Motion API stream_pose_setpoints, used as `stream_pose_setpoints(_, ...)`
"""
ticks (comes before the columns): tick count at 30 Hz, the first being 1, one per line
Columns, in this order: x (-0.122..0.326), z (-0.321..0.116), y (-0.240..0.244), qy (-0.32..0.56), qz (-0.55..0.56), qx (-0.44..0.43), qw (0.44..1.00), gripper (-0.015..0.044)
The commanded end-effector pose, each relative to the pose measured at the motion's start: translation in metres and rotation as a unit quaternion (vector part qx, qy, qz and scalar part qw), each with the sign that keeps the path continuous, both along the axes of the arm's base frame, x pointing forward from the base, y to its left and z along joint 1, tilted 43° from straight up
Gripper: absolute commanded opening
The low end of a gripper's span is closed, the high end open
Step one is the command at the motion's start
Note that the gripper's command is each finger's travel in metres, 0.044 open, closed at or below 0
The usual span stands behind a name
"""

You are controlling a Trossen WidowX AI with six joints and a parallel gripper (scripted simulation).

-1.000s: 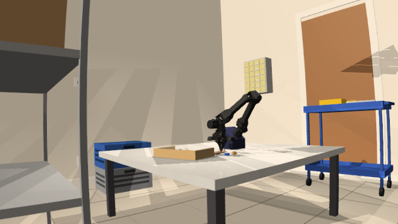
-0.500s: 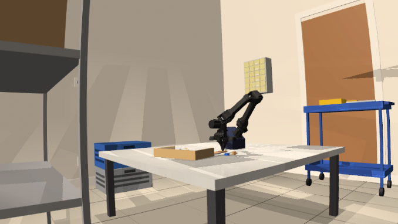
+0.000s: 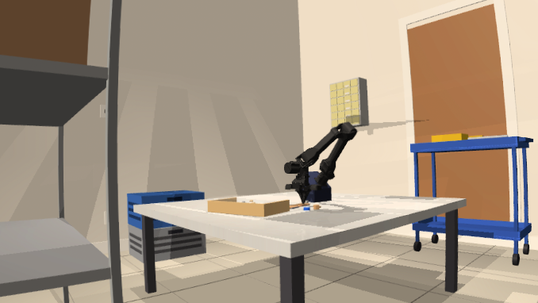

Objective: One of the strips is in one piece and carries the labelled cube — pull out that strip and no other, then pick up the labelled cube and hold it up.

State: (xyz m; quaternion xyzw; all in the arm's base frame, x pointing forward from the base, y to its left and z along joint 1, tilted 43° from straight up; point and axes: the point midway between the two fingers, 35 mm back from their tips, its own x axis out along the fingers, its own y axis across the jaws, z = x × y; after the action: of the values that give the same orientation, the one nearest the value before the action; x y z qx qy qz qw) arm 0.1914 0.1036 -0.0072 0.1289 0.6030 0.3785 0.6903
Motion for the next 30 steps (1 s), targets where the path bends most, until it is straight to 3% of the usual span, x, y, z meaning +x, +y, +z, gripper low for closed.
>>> stream_pose_setpoints(1, -0.014, -0.005, -0.001, 0.011, 0.005, -0.001, 1.0, 0.0)
stream_pose_setpoints(30, -0.009, 0.007, -0.013, 0.005, 0.002, -0.002, 1.0, 0.0)
